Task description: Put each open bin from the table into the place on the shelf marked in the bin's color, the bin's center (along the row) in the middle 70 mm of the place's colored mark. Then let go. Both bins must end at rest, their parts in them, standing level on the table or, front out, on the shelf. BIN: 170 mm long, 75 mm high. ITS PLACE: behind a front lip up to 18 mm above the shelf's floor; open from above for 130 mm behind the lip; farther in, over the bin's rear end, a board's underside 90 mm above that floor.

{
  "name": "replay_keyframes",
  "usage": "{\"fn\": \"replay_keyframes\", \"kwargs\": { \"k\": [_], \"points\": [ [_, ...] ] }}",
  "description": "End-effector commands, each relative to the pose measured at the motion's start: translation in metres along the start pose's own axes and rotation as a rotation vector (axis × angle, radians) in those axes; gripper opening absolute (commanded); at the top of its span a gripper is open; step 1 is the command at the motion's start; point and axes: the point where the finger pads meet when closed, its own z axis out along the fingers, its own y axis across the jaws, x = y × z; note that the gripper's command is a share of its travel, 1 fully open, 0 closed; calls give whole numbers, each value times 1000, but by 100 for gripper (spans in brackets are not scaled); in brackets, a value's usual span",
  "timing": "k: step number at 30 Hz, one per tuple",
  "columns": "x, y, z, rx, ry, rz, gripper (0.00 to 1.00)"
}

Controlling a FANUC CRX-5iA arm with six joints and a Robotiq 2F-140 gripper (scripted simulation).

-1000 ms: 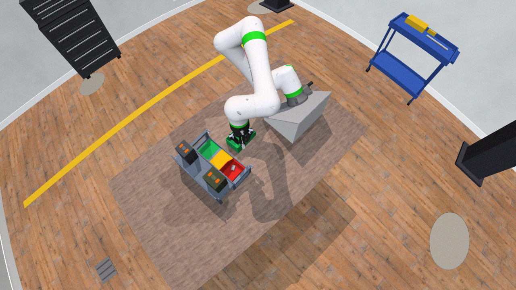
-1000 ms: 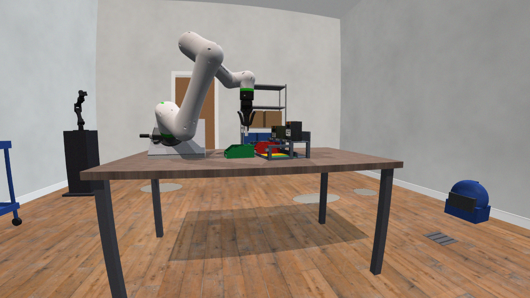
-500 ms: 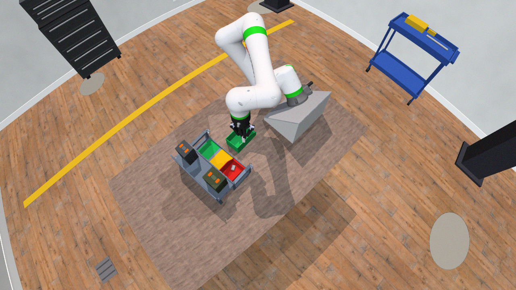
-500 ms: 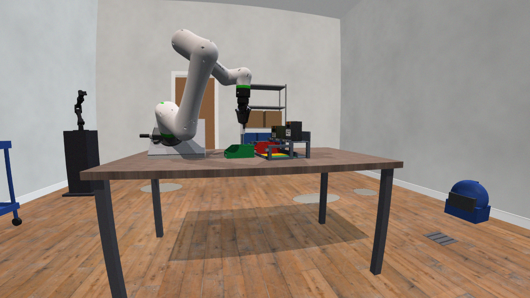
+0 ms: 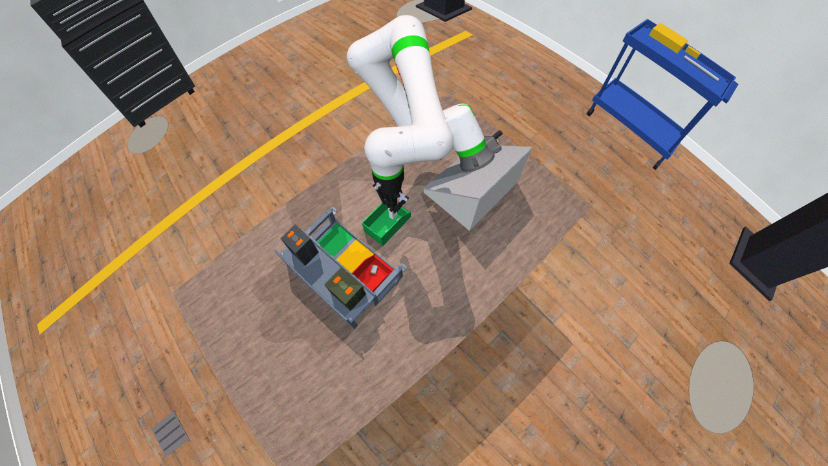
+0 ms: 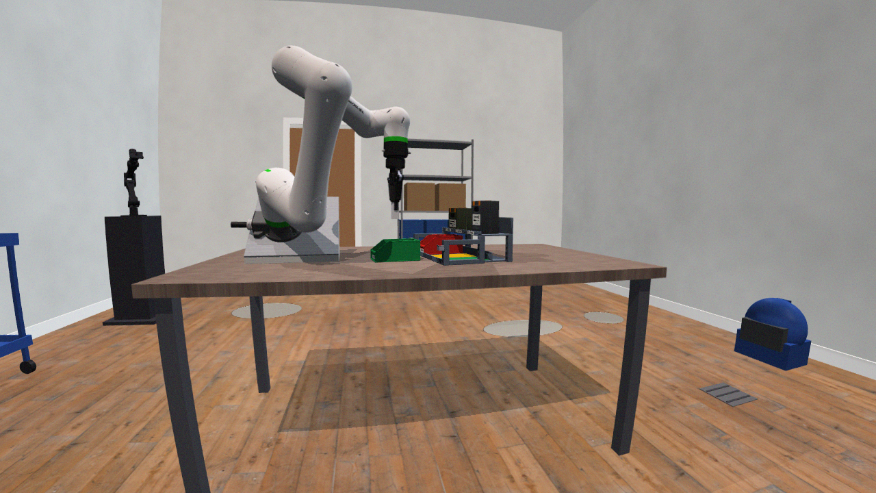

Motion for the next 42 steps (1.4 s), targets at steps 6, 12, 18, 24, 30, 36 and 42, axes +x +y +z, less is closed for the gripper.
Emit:
{"fn": "replay_keyframes", "kwargs": {
  "k": [6,12,18,24,30,36,42],
  "points": [
    [8,-3,-3,6,-7,112,0],
    [8,-3,-3,6,-7,112,15],
    [8,-3,-3,6,-7,112,15],
    [8,-3,-3,6,-7,112,15],
    [8,-3,-3,6,-7,112,15],
    [8,-3,-3,6,-7,112,15],
    [8,-3,-3,6,-7,112,15]
  ]
}}
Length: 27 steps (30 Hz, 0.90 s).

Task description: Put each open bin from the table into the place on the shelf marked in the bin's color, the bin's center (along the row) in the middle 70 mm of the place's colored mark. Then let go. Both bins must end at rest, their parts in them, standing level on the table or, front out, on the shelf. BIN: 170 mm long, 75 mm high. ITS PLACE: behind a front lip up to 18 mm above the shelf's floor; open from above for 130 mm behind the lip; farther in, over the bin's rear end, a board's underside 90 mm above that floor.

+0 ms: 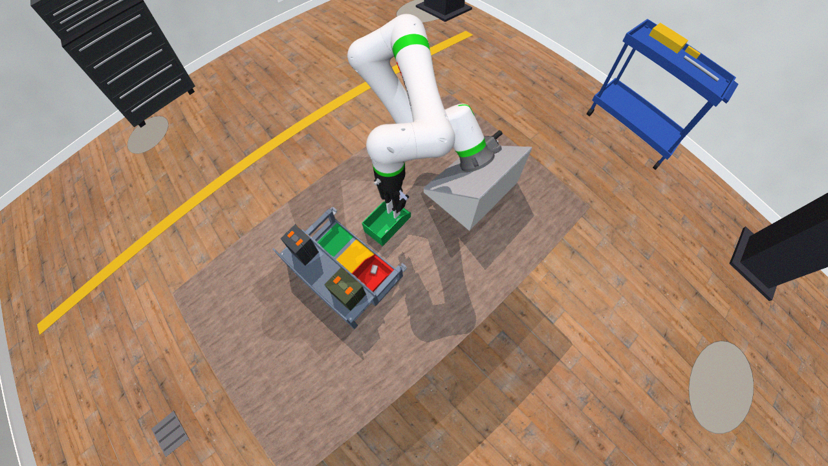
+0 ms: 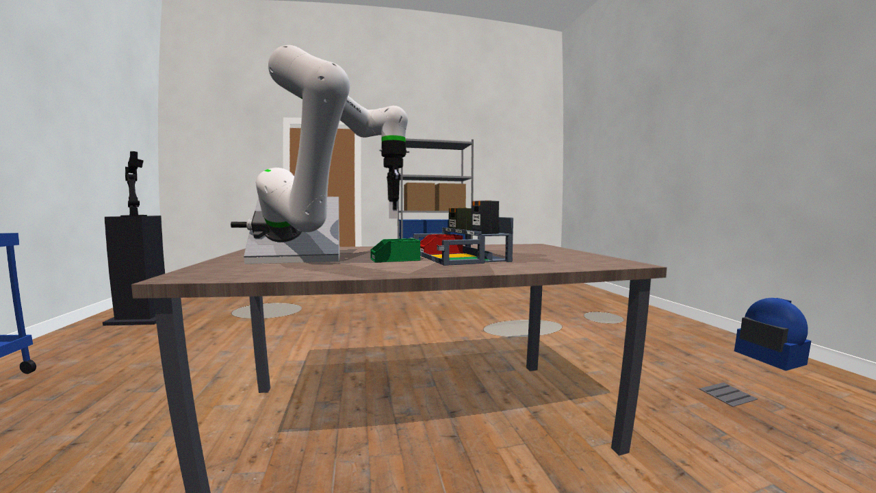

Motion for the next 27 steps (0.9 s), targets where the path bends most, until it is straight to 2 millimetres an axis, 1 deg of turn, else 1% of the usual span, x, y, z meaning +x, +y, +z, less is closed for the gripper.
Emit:
{"fn": "replay_keyframes", "kwargs": {
  "k": [1,17,27],
  "points": [
    [0,0,0,0,0,0,15],
    [0,0,6,0,-1,1,15],
    [0,0,22,0,-1,1,15]
  ]
}}
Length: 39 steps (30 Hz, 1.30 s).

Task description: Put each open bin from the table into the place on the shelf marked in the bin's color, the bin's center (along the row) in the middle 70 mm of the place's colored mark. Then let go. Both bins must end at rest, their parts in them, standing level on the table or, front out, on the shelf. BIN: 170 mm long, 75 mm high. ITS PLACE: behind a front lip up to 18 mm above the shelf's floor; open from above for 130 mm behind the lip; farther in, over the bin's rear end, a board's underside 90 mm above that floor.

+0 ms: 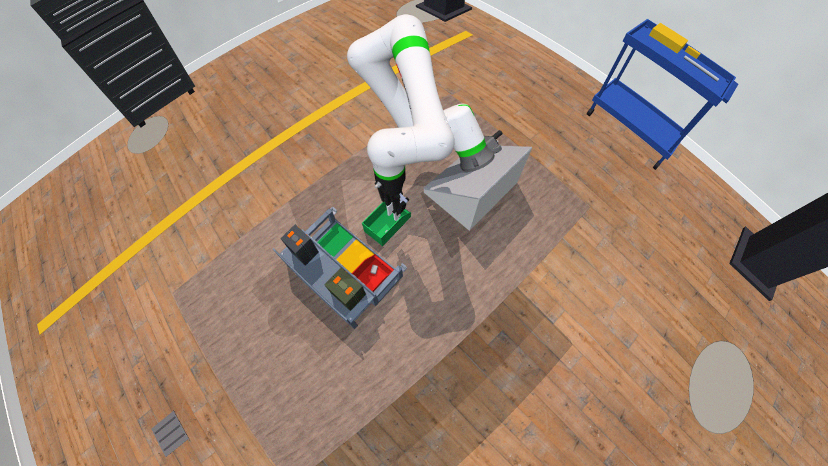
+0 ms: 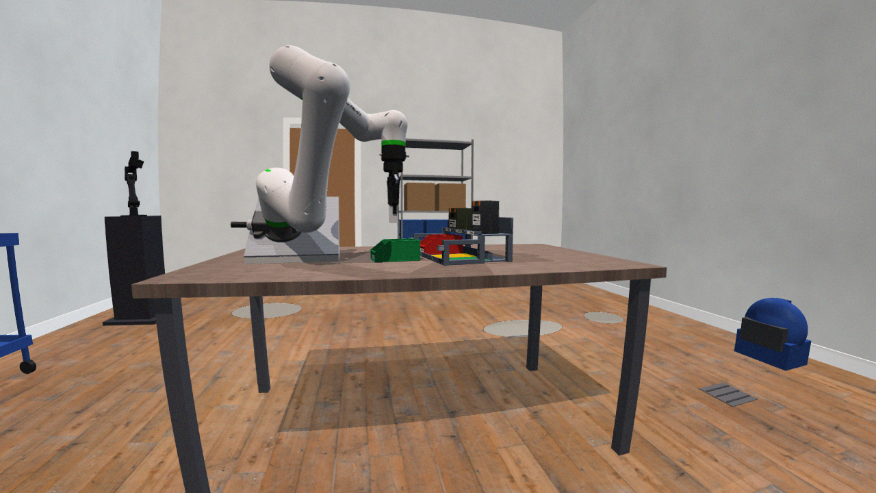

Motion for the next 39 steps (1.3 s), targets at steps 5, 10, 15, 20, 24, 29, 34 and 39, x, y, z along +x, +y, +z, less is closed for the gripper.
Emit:
{"fn": "replay_keyframes", "kwargs": {
  "k": [5,10,15,20,24,29,34,39],
  "points": [
    [0,0,15,0,-1,0,15],
    [0,0,21,0,-1,0,15],
    [0,0,31,0,-1,0,15],
    [0,0,40,0,-1,0,15],
    [0,0,42,0,-1,0,15],
    [0,0,48,0,-1,0,15],
    [0,0,50,0,-1,0,15],
    [0,0,51,0,-1,0,15]
  ]
}}
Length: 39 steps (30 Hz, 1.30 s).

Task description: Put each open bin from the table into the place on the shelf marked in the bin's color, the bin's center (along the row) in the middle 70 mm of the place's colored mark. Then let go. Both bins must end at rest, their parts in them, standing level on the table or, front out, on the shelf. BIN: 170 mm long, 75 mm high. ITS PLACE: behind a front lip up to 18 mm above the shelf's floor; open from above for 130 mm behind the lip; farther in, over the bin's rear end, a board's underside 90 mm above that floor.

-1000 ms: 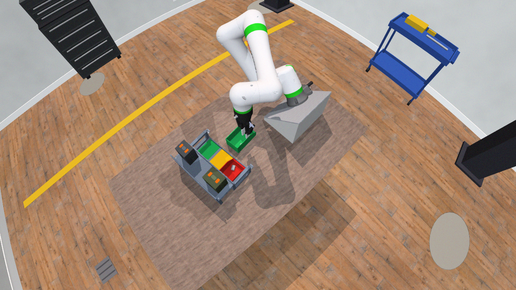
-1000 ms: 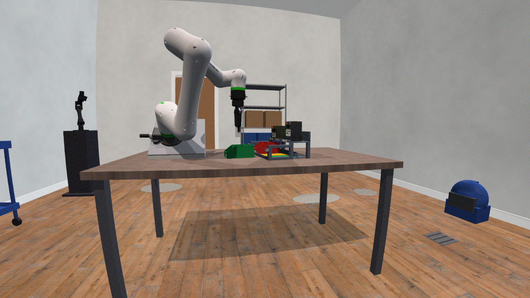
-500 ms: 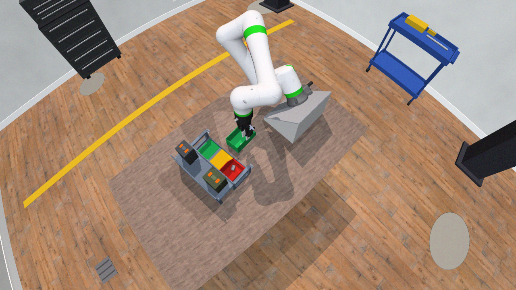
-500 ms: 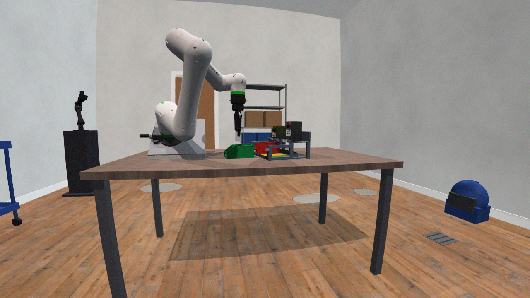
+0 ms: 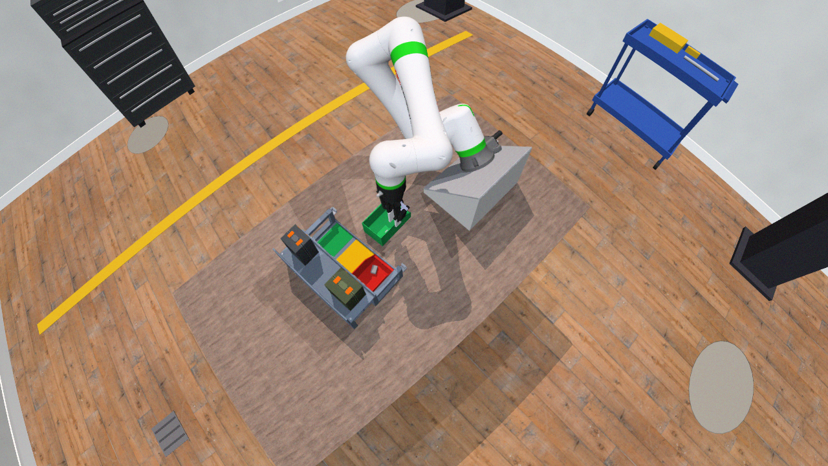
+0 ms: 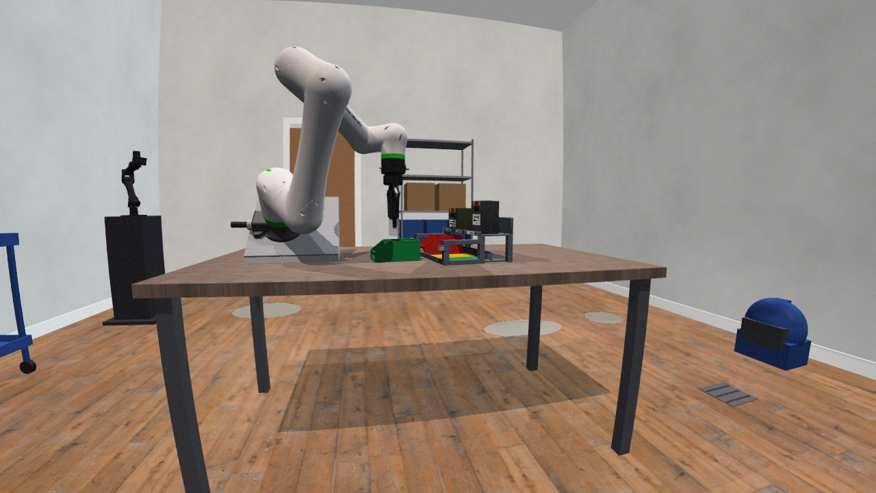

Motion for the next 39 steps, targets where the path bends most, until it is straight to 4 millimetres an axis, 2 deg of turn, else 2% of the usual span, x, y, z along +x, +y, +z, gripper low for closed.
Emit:
{"fn": "replay_keyframes", "kwargs": {
  "k": [1,25,39],
  "points": [
    [0,0,0,0,0,0,15],
    [0,0,1,0,0,0,15],
    [0,0,8,0,0,0,15]
  ]
}}
